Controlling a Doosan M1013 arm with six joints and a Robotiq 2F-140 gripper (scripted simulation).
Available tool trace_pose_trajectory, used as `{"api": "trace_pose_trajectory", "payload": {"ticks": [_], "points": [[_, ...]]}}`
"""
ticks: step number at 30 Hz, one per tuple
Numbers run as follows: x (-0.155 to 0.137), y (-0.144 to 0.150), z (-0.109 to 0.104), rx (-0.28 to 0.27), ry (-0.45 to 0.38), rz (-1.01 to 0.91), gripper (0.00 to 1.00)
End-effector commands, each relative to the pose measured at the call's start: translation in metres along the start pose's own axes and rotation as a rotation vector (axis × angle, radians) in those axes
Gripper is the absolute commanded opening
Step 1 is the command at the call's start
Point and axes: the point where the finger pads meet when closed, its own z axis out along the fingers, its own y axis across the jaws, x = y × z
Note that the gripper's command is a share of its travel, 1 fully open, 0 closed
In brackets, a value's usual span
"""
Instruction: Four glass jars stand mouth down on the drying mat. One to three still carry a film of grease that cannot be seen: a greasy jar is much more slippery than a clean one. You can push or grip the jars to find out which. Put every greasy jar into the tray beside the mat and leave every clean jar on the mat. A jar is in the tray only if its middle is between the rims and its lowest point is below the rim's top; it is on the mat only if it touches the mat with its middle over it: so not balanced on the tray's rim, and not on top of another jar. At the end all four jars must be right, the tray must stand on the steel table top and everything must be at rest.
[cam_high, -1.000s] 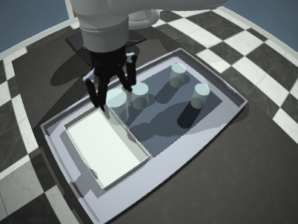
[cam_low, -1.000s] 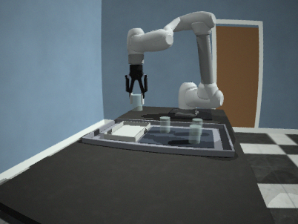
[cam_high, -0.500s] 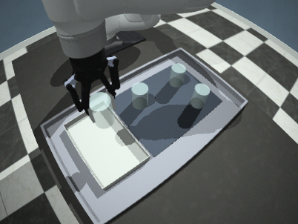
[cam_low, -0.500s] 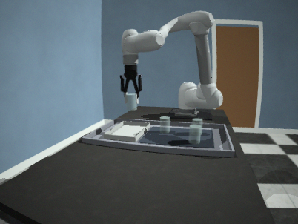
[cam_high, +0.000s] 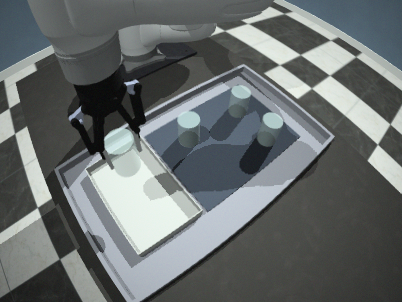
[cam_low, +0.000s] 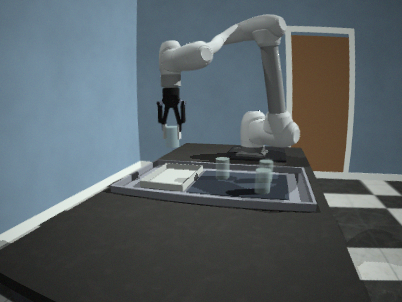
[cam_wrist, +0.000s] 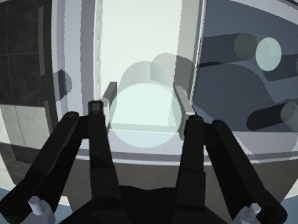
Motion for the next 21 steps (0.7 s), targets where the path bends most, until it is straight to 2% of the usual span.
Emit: {"api": "trace_pose_trajectory", "payload": {"ticks": [1, 21], "points": [[0.000, 0.000, 0.003, 0.000, 0.000, 0.000, 0.00], [0.000, 0.000, 0.047, 0.000, 0.000, 0.000, 0.00]]}}
